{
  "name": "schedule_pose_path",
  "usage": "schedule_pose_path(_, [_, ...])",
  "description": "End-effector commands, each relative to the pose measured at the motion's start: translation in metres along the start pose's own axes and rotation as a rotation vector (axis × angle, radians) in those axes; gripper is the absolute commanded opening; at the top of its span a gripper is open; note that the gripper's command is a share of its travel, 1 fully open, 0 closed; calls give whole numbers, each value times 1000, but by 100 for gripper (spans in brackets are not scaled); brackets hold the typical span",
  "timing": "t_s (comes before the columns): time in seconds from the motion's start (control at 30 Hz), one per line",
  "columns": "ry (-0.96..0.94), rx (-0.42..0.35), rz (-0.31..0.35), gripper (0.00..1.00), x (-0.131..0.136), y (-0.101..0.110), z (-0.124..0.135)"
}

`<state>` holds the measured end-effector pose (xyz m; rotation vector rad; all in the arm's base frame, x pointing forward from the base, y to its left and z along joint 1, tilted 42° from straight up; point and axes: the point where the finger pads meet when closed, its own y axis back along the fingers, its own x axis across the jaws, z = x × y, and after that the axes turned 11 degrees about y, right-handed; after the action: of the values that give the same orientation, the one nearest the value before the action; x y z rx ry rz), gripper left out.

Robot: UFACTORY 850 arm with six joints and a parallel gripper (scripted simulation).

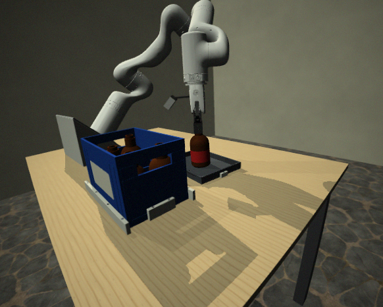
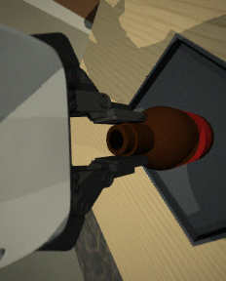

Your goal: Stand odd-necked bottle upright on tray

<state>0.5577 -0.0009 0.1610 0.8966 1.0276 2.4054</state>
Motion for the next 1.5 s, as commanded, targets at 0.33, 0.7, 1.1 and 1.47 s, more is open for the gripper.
schedule_pose_path(0.33, [1, -1, -2, 100, -1, 1, 1])
schedule_pose_path(0.7, [1, -1, -2, 100, -1, 1, 1])
schedule_pose_path(1.1, [1, -1, -2, 100, -1, 1, 1])
schedule_pose_path(1.47, [1, -1, -2, 100, -1, 1, 1])
